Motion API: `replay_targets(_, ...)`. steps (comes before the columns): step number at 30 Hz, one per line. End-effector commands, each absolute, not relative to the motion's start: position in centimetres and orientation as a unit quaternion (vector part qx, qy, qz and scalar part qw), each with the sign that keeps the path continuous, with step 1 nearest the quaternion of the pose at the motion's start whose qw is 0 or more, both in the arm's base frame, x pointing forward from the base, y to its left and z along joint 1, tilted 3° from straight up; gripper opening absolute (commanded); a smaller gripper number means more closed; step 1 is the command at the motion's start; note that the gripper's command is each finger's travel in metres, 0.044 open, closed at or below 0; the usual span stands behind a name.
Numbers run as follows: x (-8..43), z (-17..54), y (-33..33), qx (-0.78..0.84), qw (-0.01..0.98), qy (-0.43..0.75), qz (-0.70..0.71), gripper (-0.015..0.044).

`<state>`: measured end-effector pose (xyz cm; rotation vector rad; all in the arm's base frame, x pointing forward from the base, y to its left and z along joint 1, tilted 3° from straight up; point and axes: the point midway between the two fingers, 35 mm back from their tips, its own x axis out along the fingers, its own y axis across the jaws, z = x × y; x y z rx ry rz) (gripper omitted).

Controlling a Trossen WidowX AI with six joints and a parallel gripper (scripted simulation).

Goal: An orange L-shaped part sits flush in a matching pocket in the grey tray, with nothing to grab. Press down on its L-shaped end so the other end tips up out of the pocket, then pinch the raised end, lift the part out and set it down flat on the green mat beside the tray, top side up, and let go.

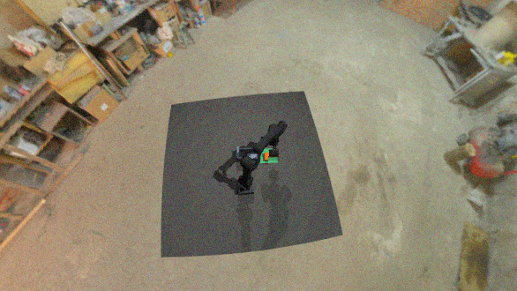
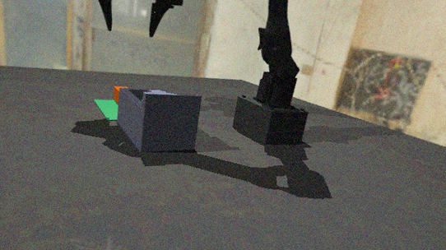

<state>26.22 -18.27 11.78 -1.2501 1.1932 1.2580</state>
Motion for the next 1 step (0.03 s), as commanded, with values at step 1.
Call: replay_targets(1, 26.26, 11.81, -18.30, -0.514, 0.481, 0.489, 0.515, 0.0400)
